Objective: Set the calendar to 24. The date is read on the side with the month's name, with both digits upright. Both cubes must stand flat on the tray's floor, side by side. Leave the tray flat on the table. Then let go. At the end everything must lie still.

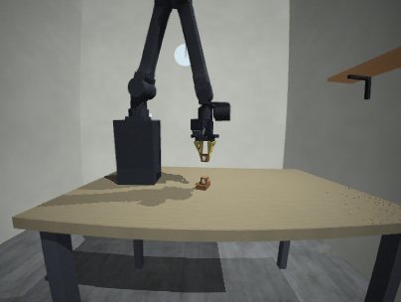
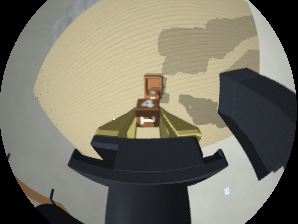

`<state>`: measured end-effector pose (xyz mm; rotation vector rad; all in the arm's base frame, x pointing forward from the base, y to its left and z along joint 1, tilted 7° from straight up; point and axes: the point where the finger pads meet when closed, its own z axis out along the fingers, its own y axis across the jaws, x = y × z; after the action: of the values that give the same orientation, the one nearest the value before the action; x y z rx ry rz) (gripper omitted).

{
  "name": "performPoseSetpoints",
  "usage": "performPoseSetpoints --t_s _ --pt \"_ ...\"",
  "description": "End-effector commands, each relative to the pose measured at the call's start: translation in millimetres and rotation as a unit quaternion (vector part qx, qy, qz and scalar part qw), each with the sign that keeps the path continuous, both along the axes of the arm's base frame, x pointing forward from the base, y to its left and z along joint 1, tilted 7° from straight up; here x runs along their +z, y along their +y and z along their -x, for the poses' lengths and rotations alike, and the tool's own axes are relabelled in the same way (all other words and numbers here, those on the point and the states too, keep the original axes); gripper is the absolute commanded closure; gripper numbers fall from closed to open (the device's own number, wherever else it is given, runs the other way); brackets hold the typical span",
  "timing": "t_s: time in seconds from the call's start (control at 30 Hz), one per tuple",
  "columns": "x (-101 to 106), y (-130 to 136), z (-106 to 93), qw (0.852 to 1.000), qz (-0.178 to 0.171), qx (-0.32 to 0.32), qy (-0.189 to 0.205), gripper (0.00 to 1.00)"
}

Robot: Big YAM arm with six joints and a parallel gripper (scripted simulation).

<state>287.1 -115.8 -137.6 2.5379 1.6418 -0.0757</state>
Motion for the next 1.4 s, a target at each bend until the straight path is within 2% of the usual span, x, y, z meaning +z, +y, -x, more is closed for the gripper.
performPoseSetpoints --t_s 0.0,0.13,0.2,0.3,0.33,0.53,0.63,0.7,0.77,0.87,1.03,1.1,1.37 --pt "2 3 8.4 1.000 -0.002 -0.009 0.011 0.75" --pt "-6 6 15.4 1.000 -0.006 -0.009 0.024 0.75" --pt "4 2 5.1 1.000 0.000 -0.009 0.004 0.75" --pt "3 4 1.5 1.000 0.000 -0.004 0.004 0.75" --pt "-3 8 -1.8 1.000 -0.003 0.004 0.013 0.75" --pt "-17 71 -37.1 0.988 -0.002 0.154 0.030 0.75" --pt "-18 75 -38.8 0.986 -0.002 0.163 0.031 0.75" --pt "-23 105 -48.6 0.975 0.000 0.220 0.038 0.75" --pt "-26 118 -51.7 0.969 0.000 0.243 0.041 0.75" --pt "-14 112 -62.2 0.972 0.003 0.235 0.023 0.75" --pt "-22 110 -51.4 0.972 0.000 0.232 0.036 0.75" --pt "-22 118 -51.9 0.969 0.001 0.244 0.035 0.75" --pt "-30 111 -55.5 0.972 0.001 0.235 0.031 0.75"
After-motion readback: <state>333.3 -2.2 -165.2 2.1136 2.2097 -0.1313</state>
